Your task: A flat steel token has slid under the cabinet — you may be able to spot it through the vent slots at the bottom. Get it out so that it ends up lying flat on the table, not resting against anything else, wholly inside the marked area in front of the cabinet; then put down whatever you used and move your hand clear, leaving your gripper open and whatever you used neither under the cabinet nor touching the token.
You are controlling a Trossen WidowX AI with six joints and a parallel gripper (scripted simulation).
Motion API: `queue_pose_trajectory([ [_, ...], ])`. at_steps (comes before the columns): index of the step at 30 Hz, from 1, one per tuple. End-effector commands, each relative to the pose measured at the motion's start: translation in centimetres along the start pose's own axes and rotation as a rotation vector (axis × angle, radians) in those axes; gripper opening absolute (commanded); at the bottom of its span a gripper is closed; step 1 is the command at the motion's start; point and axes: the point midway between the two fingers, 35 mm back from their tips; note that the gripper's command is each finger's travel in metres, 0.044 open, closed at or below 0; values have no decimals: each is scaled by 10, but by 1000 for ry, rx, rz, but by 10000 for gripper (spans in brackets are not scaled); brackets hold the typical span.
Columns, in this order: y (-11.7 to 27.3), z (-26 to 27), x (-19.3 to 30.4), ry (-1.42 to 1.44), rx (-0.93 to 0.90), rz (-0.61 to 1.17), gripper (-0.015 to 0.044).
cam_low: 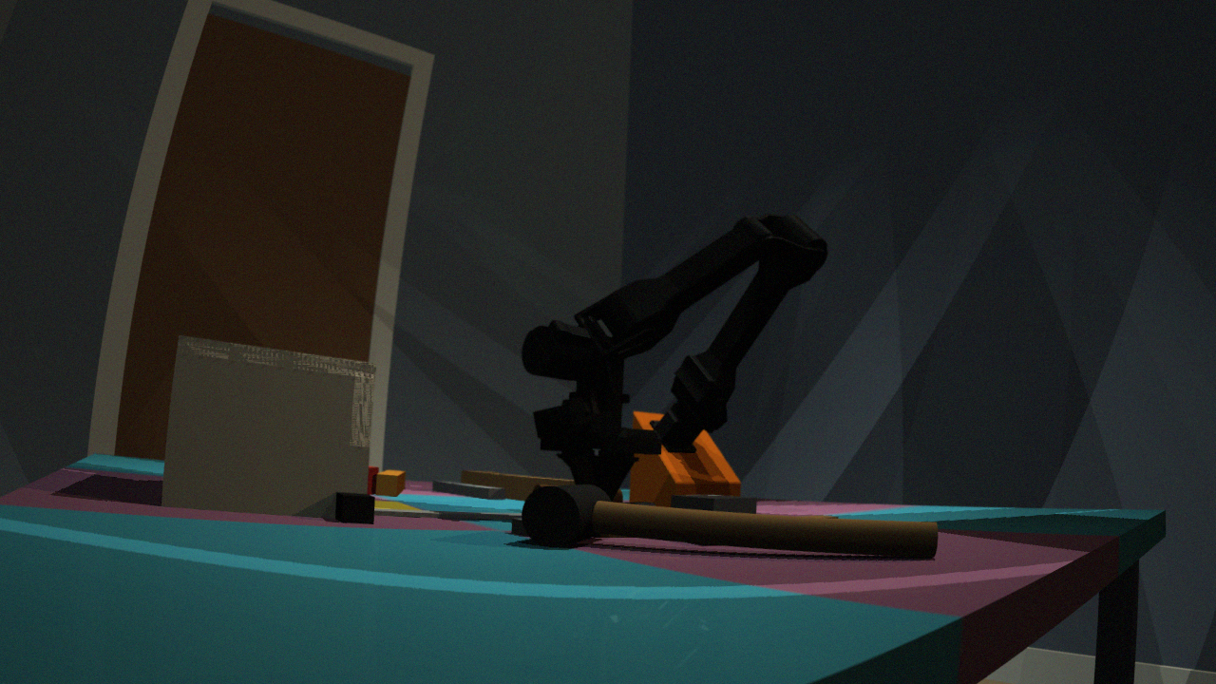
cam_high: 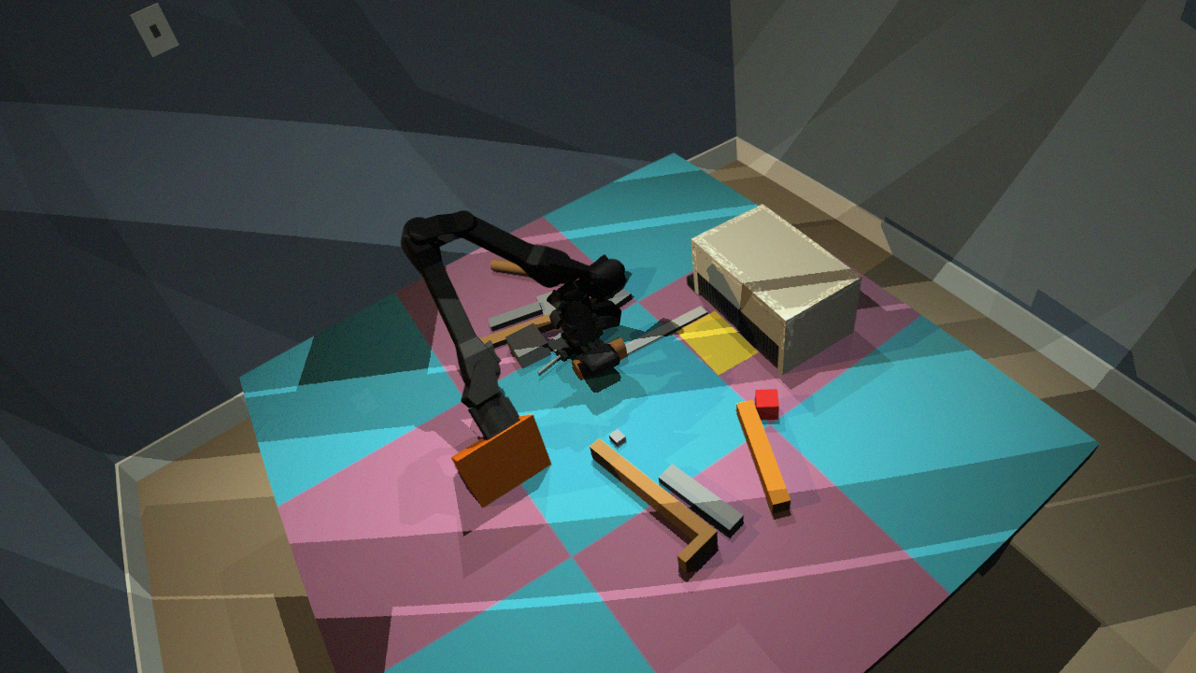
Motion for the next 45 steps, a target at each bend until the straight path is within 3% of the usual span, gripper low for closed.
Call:
queue_pose_trajectory([
  [1, 1, 0, -4, -10, -1, -2, 0],
  [45, 1, -7, -57, -36, -2, -5, 0],
])
Point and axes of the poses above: the point midway between the two fingers, 35 mm back from their tips, its own y axis back along the fingers, its own z axis across the jaws, x = y × z, and after that the axes turned 4 degrees about y, right-handed
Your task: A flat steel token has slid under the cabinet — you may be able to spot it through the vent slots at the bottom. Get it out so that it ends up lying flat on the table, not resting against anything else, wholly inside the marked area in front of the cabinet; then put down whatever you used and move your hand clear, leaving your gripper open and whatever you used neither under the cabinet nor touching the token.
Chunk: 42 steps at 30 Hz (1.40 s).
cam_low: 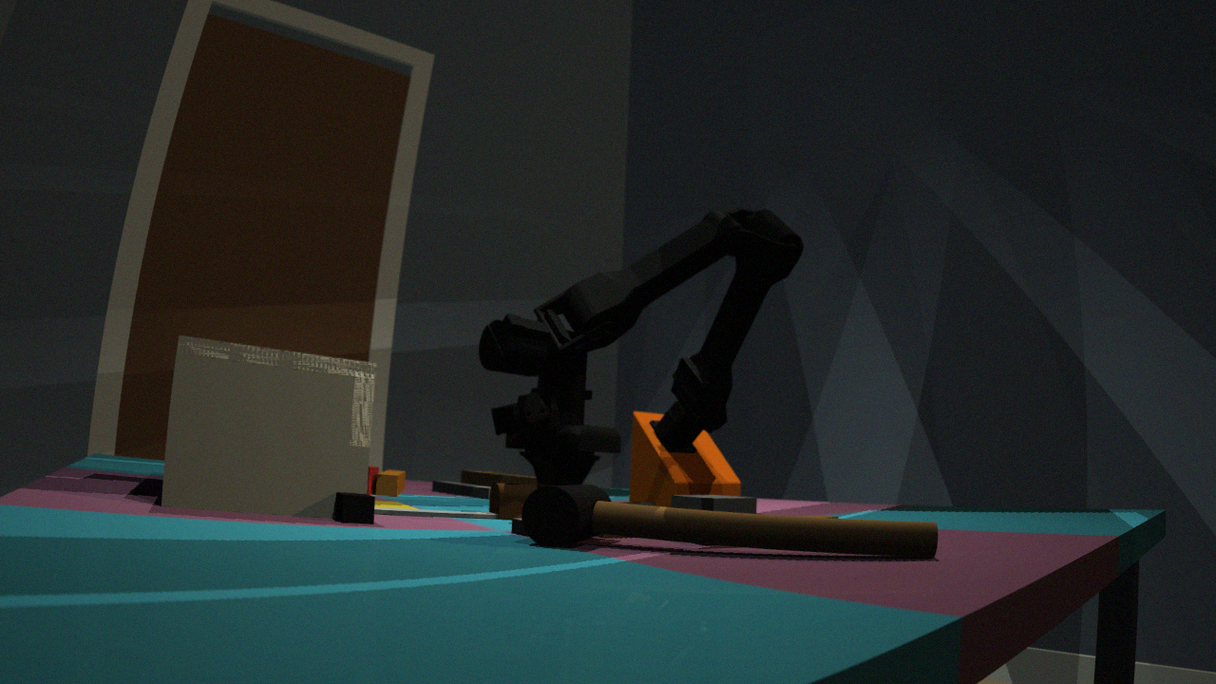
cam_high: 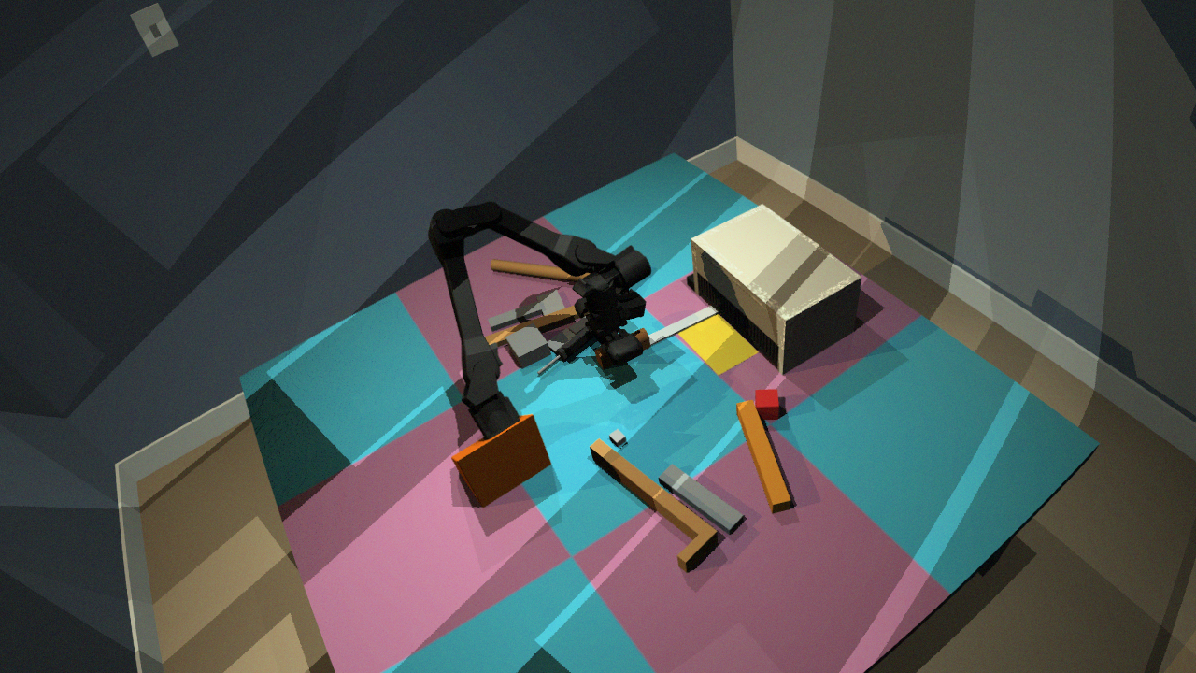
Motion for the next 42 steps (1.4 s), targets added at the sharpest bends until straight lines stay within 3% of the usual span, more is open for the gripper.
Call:
queue_pose_trajectory([
  [1, 0, 0, -6, 4, -2, -2, 0],
  [42, 1, -4, -50, 5, -2, -4, 0],
])
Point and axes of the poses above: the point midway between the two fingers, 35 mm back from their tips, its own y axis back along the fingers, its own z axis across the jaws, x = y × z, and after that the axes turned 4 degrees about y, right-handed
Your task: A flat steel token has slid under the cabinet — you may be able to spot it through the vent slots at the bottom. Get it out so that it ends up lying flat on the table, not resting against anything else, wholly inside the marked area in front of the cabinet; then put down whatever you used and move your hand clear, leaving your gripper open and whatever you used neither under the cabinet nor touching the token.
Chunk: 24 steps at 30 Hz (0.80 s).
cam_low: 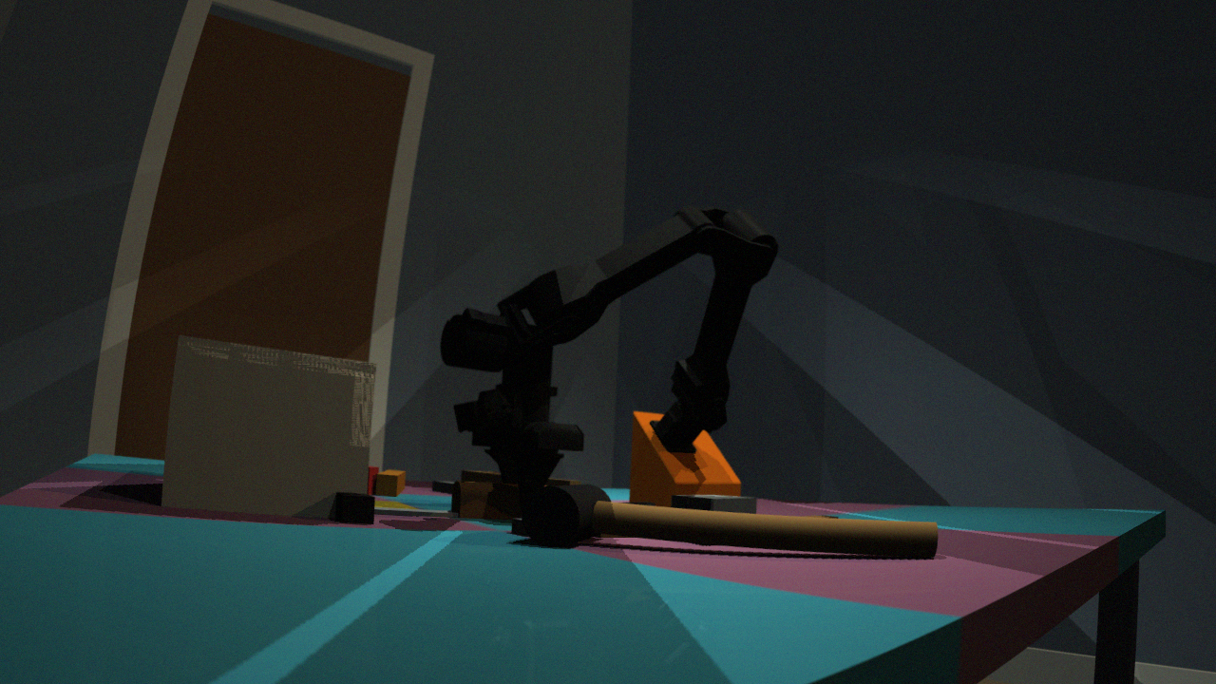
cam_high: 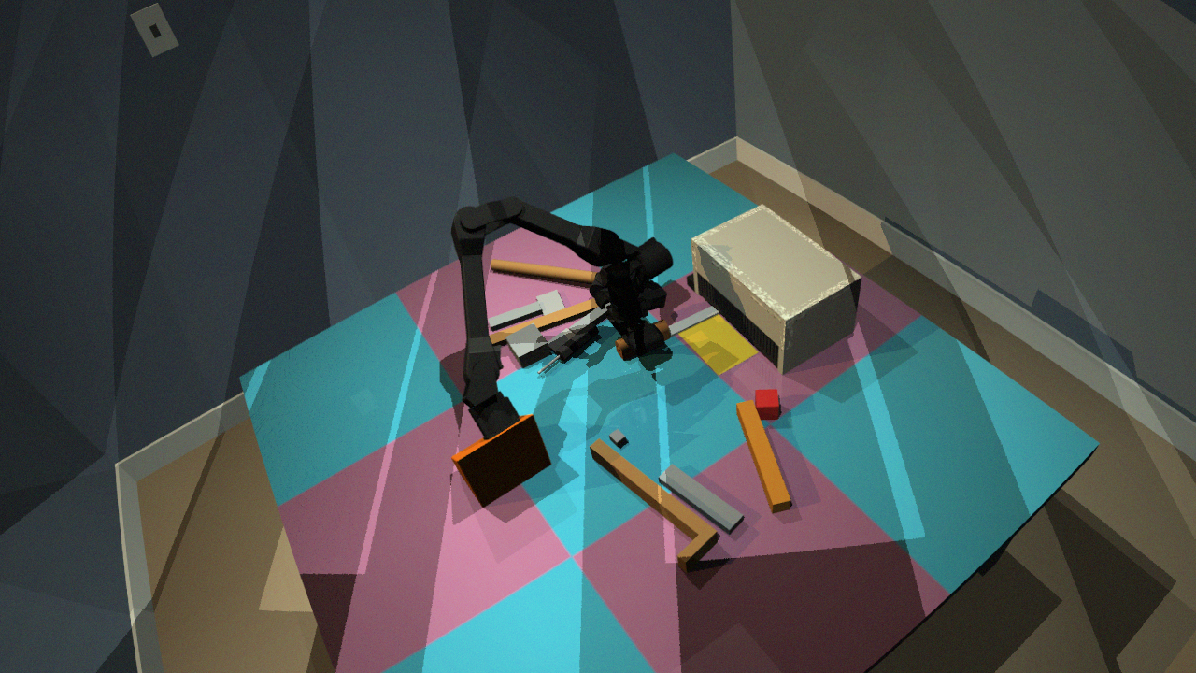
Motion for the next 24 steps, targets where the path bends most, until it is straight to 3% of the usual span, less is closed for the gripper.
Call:
queue_pose_trajectory([
  [1, 0, 0, -5, 5, -3, -2, 0],
  [24, 1, -2, -28, 6, -3, -3, 0],
])
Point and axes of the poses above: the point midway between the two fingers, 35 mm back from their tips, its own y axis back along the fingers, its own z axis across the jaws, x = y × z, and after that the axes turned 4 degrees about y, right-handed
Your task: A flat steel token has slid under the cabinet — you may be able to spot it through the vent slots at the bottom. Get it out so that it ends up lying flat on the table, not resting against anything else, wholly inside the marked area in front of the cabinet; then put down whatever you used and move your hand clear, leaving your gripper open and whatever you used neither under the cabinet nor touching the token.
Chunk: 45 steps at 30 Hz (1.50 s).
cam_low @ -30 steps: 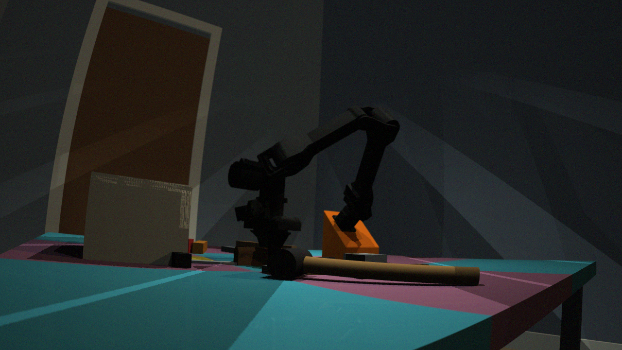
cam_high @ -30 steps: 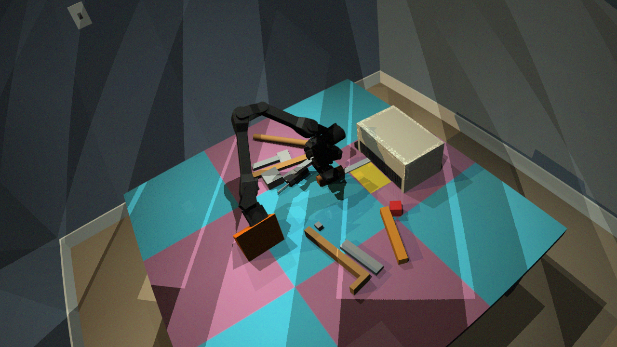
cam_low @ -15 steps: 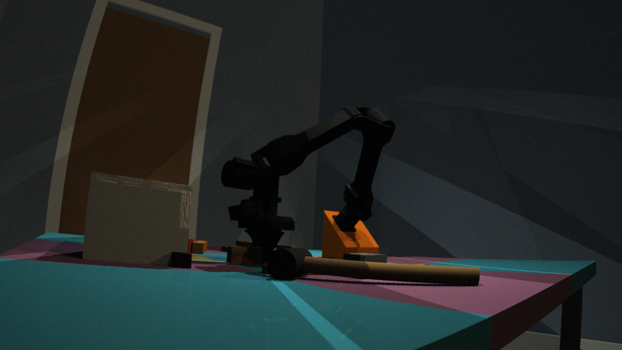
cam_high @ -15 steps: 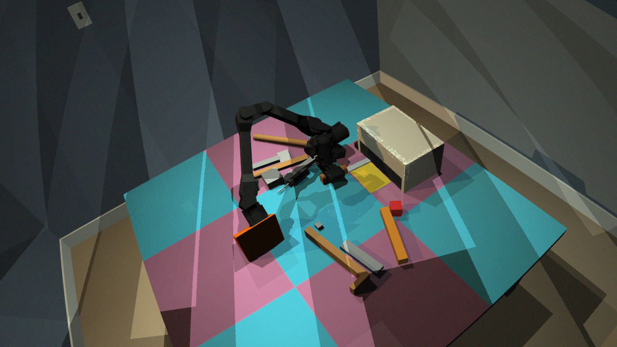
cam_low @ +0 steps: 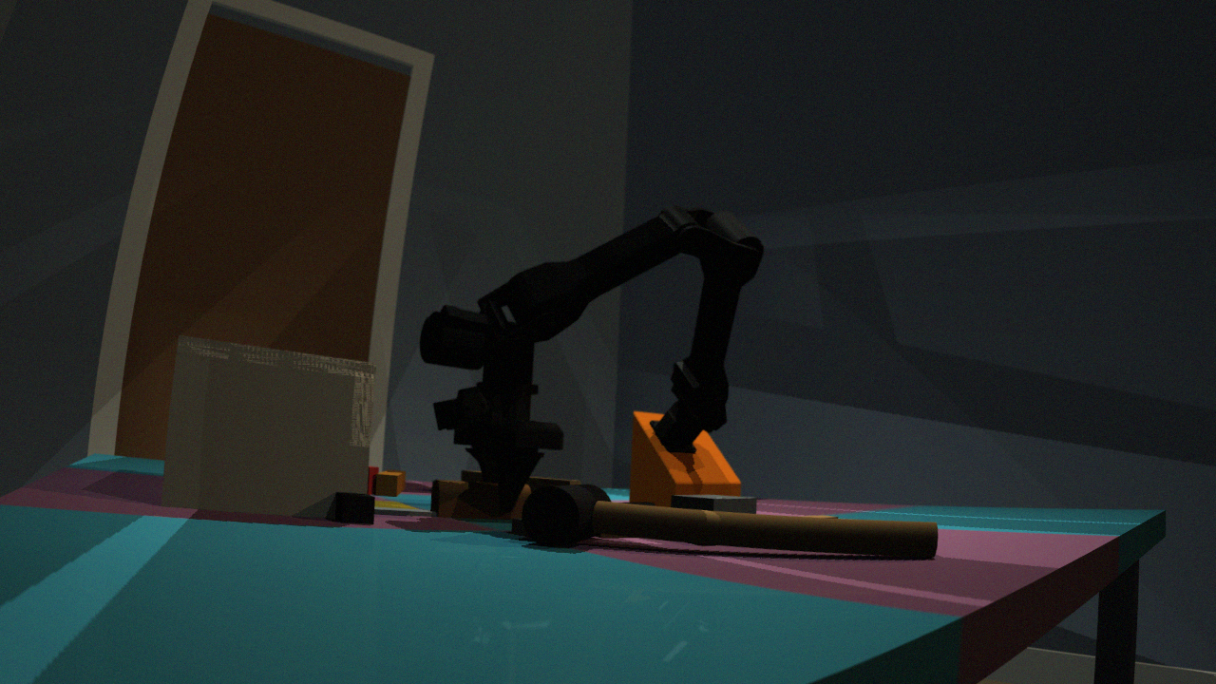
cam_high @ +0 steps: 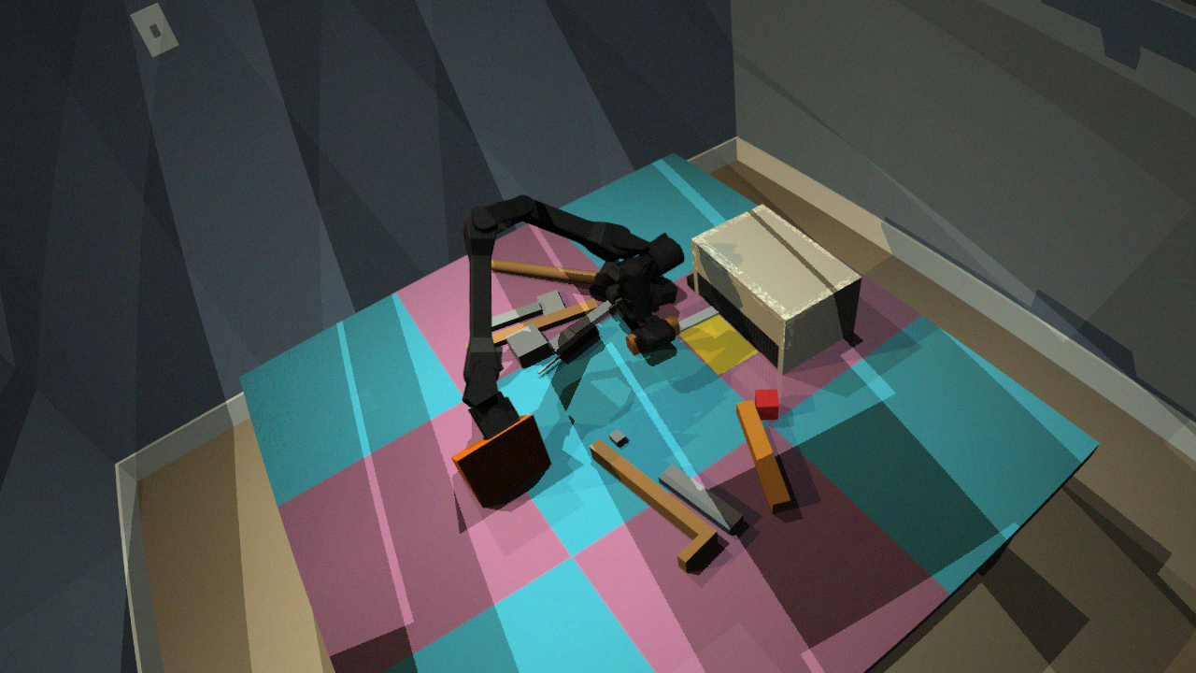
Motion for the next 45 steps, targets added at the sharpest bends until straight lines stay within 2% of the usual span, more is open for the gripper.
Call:
queue_pose_trajectory([
  [1, 0, 0, -5, 5, -3, -2, 0],
  [45, 1, -3, -45, 7, -3, -3, 0],
])
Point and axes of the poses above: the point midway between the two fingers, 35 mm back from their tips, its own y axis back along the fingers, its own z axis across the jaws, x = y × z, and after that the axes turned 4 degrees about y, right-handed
